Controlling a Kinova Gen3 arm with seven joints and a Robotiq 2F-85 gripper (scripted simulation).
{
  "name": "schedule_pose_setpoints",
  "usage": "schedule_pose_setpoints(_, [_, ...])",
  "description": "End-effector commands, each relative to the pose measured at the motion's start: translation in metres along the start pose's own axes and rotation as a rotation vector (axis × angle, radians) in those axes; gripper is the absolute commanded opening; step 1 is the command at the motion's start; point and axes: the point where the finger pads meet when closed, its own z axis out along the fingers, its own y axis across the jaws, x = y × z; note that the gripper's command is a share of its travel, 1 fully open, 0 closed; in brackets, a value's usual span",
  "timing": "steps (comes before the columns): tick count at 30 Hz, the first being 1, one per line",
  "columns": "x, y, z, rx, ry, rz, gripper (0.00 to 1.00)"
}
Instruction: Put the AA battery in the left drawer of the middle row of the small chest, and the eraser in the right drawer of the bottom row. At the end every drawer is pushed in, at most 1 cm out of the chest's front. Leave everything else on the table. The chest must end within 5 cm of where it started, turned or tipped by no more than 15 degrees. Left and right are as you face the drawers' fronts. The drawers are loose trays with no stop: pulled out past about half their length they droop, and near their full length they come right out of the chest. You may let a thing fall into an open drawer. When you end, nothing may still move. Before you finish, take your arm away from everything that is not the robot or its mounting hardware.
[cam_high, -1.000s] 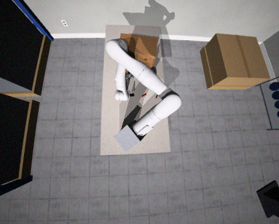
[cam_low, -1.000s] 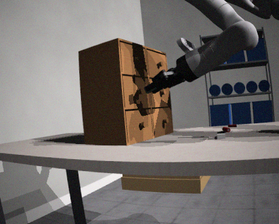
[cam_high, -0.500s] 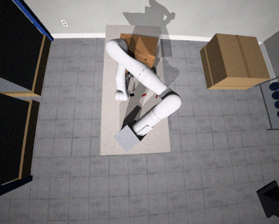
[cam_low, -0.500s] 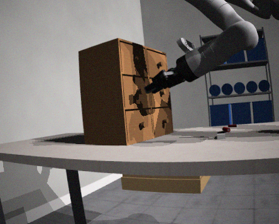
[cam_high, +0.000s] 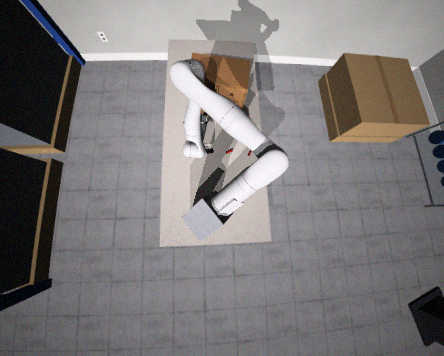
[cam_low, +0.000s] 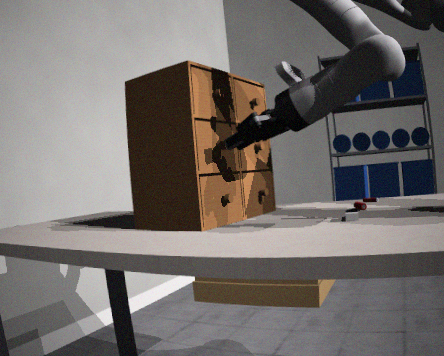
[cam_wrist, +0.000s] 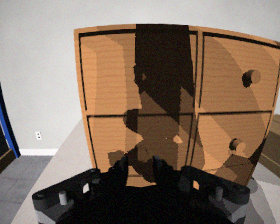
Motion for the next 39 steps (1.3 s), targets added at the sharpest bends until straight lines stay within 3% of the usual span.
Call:
schedule_pose_setpoints(1, [0.003, 0.000, 0.004, -0.003, 0.002, 0.004, 0.33])
schedule_pose_setpoints(14, [0.009, 0.000, 0.021, -0.003, 0.002, 0.004, 0.33])
schedule_pose_setpoints(39, [0.010, 0.000, 0.022, -0.003, 0.002, 0.004, 0.33])
